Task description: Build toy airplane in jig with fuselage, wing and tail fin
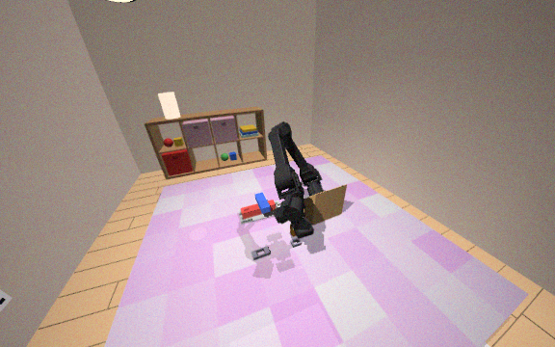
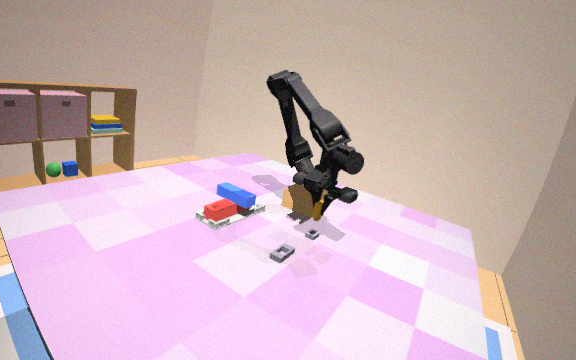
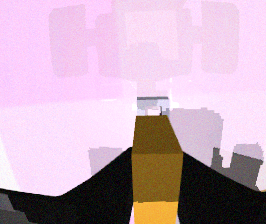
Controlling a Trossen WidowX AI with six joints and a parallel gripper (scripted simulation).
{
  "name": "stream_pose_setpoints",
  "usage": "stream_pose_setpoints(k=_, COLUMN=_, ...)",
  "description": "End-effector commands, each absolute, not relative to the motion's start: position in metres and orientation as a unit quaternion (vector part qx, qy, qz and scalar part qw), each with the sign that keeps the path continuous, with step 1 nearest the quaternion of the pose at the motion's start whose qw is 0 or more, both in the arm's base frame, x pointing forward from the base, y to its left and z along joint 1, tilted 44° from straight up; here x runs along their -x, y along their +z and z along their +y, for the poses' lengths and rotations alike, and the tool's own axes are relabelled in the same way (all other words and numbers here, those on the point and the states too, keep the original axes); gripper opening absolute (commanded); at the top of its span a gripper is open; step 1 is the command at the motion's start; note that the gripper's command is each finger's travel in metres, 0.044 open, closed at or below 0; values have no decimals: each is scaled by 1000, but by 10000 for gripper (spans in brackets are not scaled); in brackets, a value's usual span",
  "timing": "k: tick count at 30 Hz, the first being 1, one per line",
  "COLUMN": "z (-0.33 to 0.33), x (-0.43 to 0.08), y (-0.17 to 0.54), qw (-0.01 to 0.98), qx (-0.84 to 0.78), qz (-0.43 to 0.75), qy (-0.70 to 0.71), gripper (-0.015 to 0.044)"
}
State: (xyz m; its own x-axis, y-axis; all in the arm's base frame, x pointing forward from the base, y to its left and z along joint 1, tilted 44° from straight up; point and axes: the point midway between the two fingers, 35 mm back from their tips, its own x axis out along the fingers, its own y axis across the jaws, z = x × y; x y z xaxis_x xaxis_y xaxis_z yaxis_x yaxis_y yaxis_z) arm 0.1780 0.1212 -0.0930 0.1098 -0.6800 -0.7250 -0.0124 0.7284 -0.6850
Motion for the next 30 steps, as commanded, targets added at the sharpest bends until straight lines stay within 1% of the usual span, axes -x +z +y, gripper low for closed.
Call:
stream_pose_setpoints(k=1, z=132, x=-178, y=-83, qw=693, qx=275, qz=622, qy=-240, gripper=0)
stream_pose_setpoints(k=21, z=167, x=-165, y=-38, qw=693, qx=279, qz=621, qy=-239, gripper=0)
stream_pose_setpoints(k=30, z=163, x=-181, y=-31, qw=693, qx=276, qz=626, qy=-229, gripper=0)
